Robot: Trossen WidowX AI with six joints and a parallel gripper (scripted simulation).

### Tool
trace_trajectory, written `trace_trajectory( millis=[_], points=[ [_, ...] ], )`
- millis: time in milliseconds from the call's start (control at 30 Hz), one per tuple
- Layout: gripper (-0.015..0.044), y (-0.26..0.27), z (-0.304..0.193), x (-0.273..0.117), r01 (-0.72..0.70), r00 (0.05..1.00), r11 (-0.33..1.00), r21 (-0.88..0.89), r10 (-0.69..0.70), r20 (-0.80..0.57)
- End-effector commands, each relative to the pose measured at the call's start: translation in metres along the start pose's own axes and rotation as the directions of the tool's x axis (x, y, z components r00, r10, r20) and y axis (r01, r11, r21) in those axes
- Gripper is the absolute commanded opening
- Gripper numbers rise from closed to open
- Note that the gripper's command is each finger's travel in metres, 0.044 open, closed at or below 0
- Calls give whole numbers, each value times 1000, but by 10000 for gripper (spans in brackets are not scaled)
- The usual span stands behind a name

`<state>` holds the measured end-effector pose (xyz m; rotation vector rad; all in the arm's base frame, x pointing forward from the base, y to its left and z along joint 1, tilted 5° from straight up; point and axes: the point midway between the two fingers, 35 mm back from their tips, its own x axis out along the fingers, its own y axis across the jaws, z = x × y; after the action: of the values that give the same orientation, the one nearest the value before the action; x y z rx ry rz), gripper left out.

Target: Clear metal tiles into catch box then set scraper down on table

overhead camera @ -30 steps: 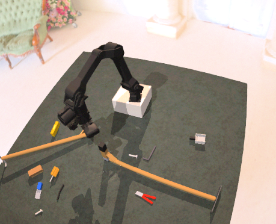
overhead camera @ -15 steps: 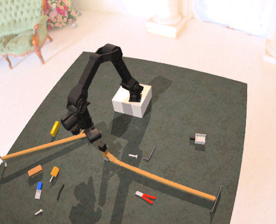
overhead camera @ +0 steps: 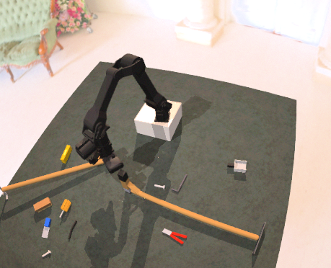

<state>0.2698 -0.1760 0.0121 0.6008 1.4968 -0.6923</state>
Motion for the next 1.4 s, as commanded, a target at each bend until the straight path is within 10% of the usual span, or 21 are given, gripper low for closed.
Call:
trace_trajectory(
  millis=[0, 1367],
  points=[
    [0, -8, 1, 3, 8, 1000, 1000, -1, -8, -4],
    [0, -74, 12, 2, 12, 1000, 1000, -1, -12, -1]
  ],
)
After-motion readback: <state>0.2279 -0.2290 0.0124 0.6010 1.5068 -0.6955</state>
